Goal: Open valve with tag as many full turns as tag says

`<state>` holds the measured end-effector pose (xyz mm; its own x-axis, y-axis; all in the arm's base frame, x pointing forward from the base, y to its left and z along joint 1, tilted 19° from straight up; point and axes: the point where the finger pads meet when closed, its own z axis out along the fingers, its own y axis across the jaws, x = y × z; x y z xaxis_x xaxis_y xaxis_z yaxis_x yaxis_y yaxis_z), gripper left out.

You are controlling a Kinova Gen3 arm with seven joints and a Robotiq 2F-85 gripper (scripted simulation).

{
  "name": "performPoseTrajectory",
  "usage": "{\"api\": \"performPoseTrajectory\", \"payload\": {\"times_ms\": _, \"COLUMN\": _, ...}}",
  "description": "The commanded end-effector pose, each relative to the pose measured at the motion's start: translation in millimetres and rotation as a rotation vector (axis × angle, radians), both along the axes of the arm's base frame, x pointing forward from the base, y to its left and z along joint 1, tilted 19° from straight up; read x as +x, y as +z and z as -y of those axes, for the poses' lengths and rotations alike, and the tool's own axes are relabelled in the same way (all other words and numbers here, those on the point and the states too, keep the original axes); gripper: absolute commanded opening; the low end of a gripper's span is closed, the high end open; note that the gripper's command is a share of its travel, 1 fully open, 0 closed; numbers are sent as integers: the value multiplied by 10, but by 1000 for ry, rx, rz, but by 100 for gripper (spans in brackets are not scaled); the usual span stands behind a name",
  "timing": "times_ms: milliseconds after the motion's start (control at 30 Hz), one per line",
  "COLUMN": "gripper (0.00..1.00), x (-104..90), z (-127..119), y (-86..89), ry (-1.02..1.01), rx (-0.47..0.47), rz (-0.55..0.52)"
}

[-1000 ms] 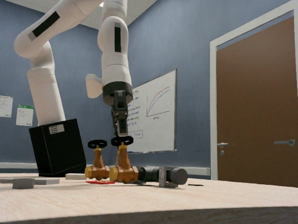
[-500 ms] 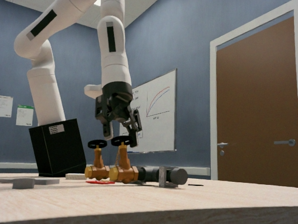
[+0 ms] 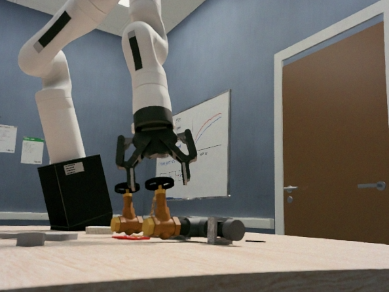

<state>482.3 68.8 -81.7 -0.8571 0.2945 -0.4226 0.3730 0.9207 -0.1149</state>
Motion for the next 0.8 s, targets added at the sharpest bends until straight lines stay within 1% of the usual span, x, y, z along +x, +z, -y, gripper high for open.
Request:
{"api": "performPoseTrajectory", "payload": {"times_ms": 0, "gripper": 100, "x": 6, "z": -7, "y": 6, "ry": -230, "rx": 83, "rz": 74}}
{"api": "performPoseTrajectory", "payload": {"times_ms": 100, "gripper": 100, "x": 6, "z": -7, "y": 6, "ry": -386, "rx": 146, "rz": 119}}
{"api": "performPoseTrajectory", "payload": {"times_ms": 167, "gripper": 100, "x": 6, "z": -7, "y": 6, "ry": -386, "rx": 146, "rz": 119}}
{"api": "performPoseTrajectory", "payload": {"times_ms": 333, "gripper": 100, "x": 6, "z": -7, "y": 6, "ry": -601, "rx": 232, "rz": 181}}
{"api": "performPoseTrajectory", "payload": {"times_ms": 467, "gripper": 100, "x": 6, "z": -7, "y": 6, "ry": -727, "rx": 282, "rz": 218}}
{"api": "performPoseTrajectory", "payload": {"times_ms": 633, "gripper": 100, "x": 6, "z": -7, "y": 6, "ry": -826, "rx": 322, "rz": 246}}
{"api": "performPoseTrajectory", "payload": {"times_ms": 767, "gripper": 100, "x": 6, "z": -7, "y": 6, "ry": -849, "rx": 331, "rz": 253}}
